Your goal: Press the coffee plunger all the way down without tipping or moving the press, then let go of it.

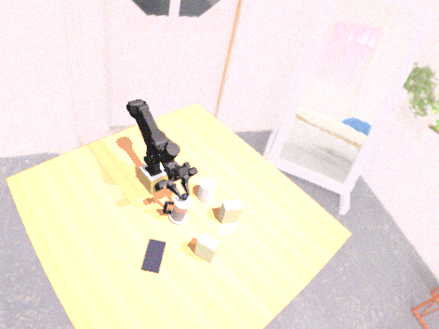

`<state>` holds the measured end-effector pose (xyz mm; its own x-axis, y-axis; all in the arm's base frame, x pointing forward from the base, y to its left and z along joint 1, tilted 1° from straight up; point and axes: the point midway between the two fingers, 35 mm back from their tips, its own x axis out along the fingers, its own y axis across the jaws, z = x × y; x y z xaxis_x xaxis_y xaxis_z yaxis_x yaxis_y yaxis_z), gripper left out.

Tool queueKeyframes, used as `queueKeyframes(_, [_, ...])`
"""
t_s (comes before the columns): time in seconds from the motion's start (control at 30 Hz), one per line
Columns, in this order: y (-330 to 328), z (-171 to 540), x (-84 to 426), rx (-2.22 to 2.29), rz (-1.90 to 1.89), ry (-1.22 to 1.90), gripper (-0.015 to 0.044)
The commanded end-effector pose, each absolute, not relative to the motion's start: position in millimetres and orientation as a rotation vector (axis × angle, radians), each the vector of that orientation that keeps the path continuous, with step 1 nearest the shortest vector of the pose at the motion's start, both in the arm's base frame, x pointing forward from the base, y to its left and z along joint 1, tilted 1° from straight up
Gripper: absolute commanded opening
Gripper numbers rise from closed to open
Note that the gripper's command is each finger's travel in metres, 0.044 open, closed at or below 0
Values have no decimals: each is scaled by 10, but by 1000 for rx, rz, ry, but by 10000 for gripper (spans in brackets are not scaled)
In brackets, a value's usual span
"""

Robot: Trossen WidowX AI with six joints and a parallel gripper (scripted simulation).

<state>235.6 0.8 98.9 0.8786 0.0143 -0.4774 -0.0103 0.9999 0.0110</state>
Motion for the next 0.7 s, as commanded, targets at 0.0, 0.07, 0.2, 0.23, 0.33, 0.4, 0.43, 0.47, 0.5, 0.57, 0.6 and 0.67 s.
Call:
queueKeyframes(0.0, [10, 896, 2357, 16, 11, 531, 124])
queueKeyframes(0.07, [10, 897, 2362, 16, 11, 531, 124])
queueKeyframes(0.2, [10, 899, 2370, 16, 11, 531, 124])
queueKeyframes(0.23, [10, 899, 2372, 16, 11, 531, 124])
queueKeyframes(0.33, [10, 900, 2378, 16, 11, 531, 124])
queueKeyframes(0.4, [10, 903, 2381, 16, 11, 531, 124])
queueKeyframes(0.43, [10, 907, 2382, 16, 11, 531, 124])
queueKeyframes(0.47, [10, 906, 2384, 16, 11, 531, 124])
queueKeyframes(0.5, [10, 905, 2387, 16, 11, 531, 124])
queueKeyframes(0.57, [10, 901, 2394, 16, 11, 530, 124])
queueKeyframes(0.6, [10, 901, 2397, 16, 11, 530, 124])
queueKeyframes(0.67, [10, 908, 2399, 16, 11, 530, 124])
